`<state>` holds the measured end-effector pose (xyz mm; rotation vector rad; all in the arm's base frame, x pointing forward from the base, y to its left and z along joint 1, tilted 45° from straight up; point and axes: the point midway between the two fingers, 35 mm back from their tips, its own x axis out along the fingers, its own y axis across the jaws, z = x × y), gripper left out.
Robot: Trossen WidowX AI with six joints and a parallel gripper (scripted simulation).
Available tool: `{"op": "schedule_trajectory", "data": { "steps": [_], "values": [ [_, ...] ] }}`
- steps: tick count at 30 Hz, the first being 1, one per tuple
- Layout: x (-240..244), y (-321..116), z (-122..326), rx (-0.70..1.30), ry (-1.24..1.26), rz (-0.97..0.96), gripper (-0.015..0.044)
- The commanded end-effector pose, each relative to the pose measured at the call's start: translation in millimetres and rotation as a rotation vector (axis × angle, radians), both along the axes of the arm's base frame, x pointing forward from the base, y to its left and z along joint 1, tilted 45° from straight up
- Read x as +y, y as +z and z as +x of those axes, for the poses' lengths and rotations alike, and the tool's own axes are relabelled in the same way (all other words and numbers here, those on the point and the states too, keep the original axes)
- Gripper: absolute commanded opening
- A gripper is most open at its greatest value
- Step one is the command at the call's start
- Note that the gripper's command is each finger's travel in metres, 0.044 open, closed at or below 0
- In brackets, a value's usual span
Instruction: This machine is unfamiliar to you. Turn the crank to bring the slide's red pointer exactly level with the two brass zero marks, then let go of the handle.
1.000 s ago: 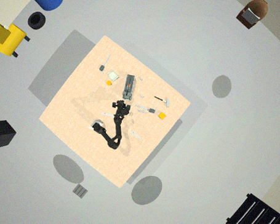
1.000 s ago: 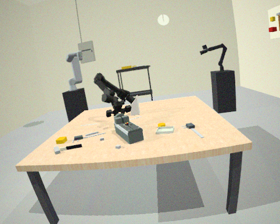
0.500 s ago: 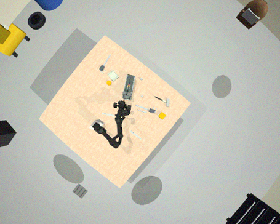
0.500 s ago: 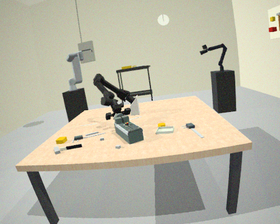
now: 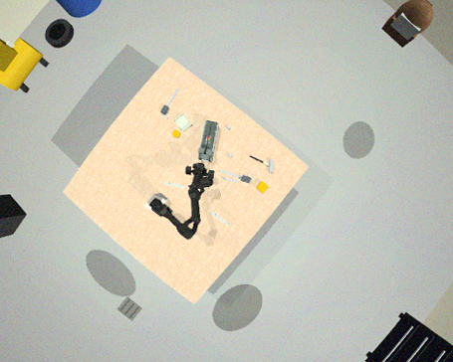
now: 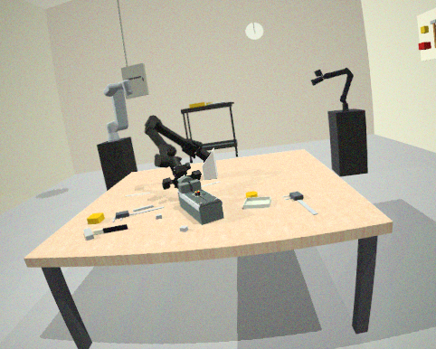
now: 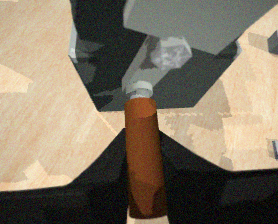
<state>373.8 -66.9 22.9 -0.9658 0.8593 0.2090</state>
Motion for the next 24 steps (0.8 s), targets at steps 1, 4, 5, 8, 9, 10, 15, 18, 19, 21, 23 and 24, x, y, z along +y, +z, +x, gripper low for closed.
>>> {"op": "schedule_trajectory", "data": {
  "steps": [1,4,5,8,9,10,15,18,19,21,23,24],
  "values": [
    [-7.6,3.4,4.9,-0.006,-0.009,-0.008,0.0000],
    [-8.8,4.6,6.0,-0.006,-0.009,-0.008,0.0000],
    [-9.1,5.0,6.3,-0.006,-0.009,-0.008,0.0000],
    [-9.9,6.0,7.0,-0.006,-0.009,-0.008,0.0000],
    [-10.1,6.3,7.3,-0.006,-0.009,-0.008,0.0000],
    [-10.3,6.6,7.5,-0.006,-0.009,-0.008,0.0000],
    [-11.1,7.9,8.3,-0.006,-0.009,-0.008,0.0000],
    [-11.5,8.5,8.7,-0.006,-0.009,-0.008,0.0000],
    [-11.6,8.7,8.9,-0.006,-0.009,-0.008,0.0000],
    [-11.8,9.0,9.1,-0.006,-0.009,-0.008,0.0000],
    [-12.0,9.3,9.3,-0.006,-0.009,-0.008,0.0000],
    [-12.1,9.5,9.4,-0.006,-0.009,-0.008,0.0000]
  ]
}}
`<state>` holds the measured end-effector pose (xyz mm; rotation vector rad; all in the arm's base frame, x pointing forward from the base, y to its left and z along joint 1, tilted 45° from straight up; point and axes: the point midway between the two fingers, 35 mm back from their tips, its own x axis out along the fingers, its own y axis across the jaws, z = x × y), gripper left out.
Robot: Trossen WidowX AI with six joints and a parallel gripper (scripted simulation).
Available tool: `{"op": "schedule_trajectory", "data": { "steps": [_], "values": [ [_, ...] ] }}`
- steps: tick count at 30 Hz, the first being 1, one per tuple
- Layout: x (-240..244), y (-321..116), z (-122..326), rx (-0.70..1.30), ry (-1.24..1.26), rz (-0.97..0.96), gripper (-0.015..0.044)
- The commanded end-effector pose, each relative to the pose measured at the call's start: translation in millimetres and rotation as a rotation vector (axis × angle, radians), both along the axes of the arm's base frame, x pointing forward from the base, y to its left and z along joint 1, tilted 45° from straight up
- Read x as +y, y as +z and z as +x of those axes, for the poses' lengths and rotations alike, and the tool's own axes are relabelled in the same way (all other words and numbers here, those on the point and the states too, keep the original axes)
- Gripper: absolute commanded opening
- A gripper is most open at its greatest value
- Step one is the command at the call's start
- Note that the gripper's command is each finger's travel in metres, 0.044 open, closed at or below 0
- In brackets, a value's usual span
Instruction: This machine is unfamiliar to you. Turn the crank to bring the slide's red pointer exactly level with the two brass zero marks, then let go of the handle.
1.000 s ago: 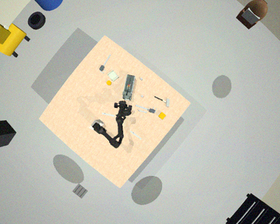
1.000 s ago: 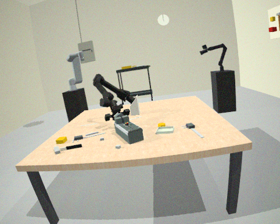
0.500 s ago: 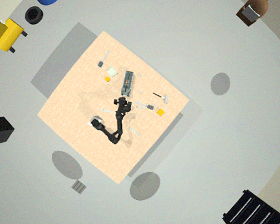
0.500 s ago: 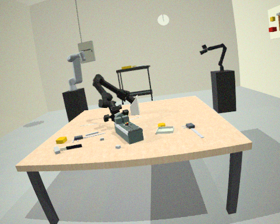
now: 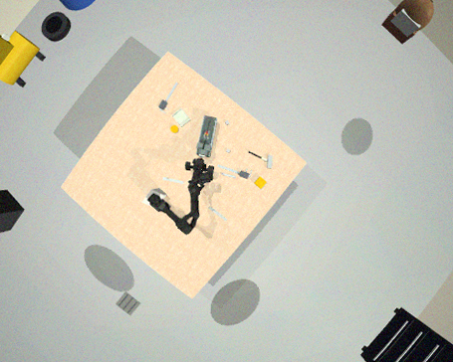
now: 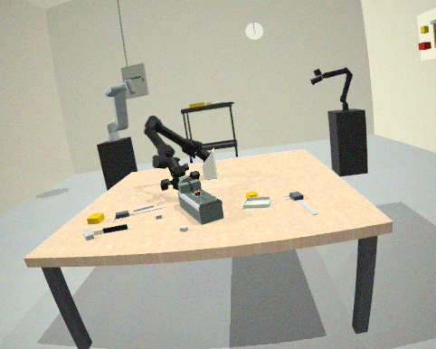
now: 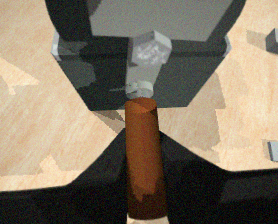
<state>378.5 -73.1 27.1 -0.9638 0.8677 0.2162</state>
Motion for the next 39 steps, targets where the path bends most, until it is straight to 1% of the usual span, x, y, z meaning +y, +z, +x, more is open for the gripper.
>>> {"op": "schedule_trajectory", "data": {
  "steps": [1,39],
  "values": [
    [-5.9,5.4,4.8,-0.016,-0.011,-0.011,0.0000],
    [-7.6,8.9,6.8,-0.017,-0.011,-0.011,0.0000]
  ]
}}
